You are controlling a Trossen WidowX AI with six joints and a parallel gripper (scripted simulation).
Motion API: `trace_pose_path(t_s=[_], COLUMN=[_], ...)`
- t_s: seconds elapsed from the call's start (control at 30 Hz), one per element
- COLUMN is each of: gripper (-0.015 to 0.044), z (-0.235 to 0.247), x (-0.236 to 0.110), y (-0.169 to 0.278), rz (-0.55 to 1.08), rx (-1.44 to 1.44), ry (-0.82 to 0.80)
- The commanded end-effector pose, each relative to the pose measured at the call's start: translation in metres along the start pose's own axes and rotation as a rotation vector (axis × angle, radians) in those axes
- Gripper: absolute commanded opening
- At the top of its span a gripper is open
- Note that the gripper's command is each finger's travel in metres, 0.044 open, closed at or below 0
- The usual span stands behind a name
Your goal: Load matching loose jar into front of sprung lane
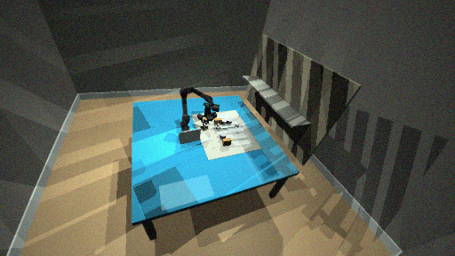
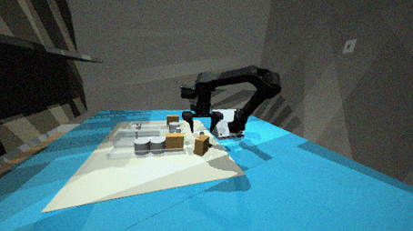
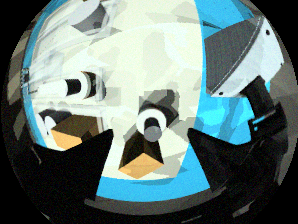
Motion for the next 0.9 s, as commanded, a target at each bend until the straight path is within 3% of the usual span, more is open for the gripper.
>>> trace_pose_path(t_s=[0.0,0.8,0.87], gripper=[0.044,0.044,0.0387], z=[-0.001,-0.001,-0.001], x=[0.009,0.042,0.042], y=[0.001,0.001,0.001], rz=[0.004,0.006,0.006], rx=[0.004,0.004,0.004], ry=[0.003,0.003,0.003])
Point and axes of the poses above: the point midway between the two fingers, 35 mm back from their tips, its own x axis out along the fingers, its own z axis across the jaws, y = z × x, the point moved 6 cm from there along -x, back along the fingers, and after that the axes turned 2 degrees about x, right-handed, at the moved point
